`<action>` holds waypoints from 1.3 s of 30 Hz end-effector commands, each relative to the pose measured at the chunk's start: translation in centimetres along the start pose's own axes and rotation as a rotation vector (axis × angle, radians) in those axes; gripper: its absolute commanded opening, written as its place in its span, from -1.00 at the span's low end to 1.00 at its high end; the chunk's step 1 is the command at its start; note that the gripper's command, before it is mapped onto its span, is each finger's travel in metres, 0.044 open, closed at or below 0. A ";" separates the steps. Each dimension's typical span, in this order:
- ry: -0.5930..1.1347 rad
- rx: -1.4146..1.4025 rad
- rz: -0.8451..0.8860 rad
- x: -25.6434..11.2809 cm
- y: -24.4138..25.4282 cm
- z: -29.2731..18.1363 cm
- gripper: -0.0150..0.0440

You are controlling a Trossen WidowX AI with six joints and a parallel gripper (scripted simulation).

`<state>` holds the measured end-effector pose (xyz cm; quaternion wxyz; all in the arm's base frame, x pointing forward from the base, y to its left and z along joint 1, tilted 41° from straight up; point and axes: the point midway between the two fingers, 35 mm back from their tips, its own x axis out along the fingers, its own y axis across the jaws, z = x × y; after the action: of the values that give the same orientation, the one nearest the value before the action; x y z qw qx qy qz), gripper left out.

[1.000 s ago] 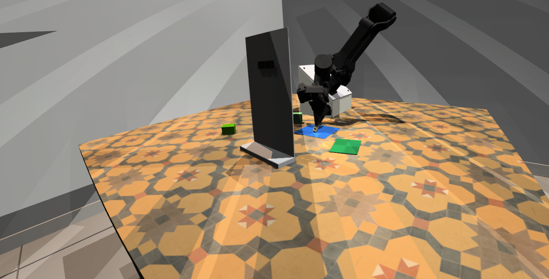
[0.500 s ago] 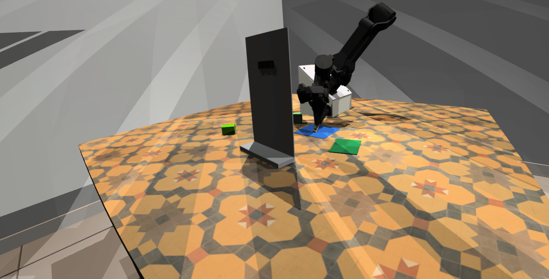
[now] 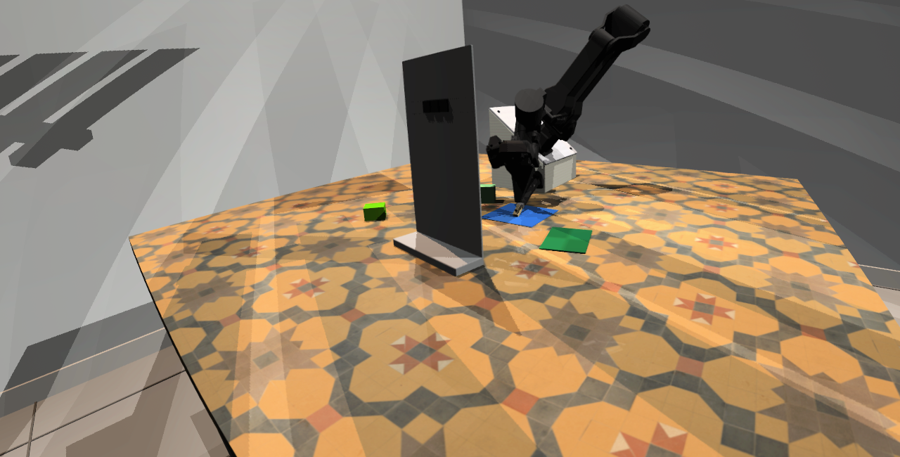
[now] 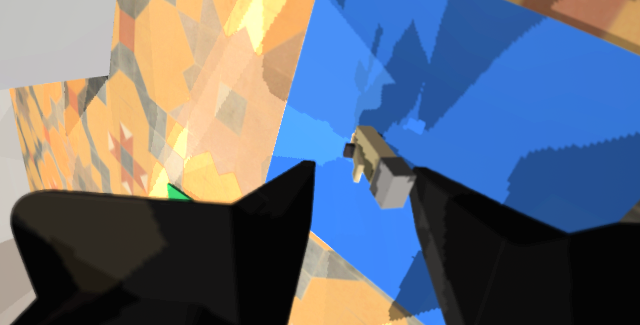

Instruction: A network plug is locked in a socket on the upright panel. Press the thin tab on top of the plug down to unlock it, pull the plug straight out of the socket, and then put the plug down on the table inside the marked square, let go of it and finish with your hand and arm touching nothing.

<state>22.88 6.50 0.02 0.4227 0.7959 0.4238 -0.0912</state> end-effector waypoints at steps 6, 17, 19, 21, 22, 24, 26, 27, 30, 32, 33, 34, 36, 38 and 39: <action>0.001 -0.008 0.002 -0.5 0.1 0.0 0.04; 0.000 -0.008 0.000 -1.0 0.1 0.1 0.04; 0.000 -0.008 -0.001 -1.1 0.1 0.1 0.04; 0.000 -0.007 -0.001 -1.2 0.1 0.1 0.04; -0.001 -0.007 -0.001 -1.3 0.1 0.1 0.04; -0.001 -0.007 -0.001 -1.4 0.1 0.1 0.04; -0.001 -0.007 -0.001 -1.5 0.1 0.1 0.04; -0.001 -0.007 -0.001 -1.6 0.1 0.1 0.04; -0.001 -0.006 -0.001 -1.7 0.1 0.1 0.04; -0.001 -0.006 -0.002 -1.8 0.0 0.1 0.04; -0.001 -0.006 -0.002 -1.9 0.0 0.1 0.04; -0.001 -0.006 -0.002 -1.9 0.0 0.1 0.04; -0.001 -0.005 -0.002 -2.0 0.0 0.1 0.04; -0.001 -0.005 -0.001 -2.1 0.0 0.1 0.04; 0.000 -0.005 -0.001 -2.2 0.0 0.1 0.04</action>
<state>21.46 5.22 0.74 0.4206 0.7952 0.4261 -0.0957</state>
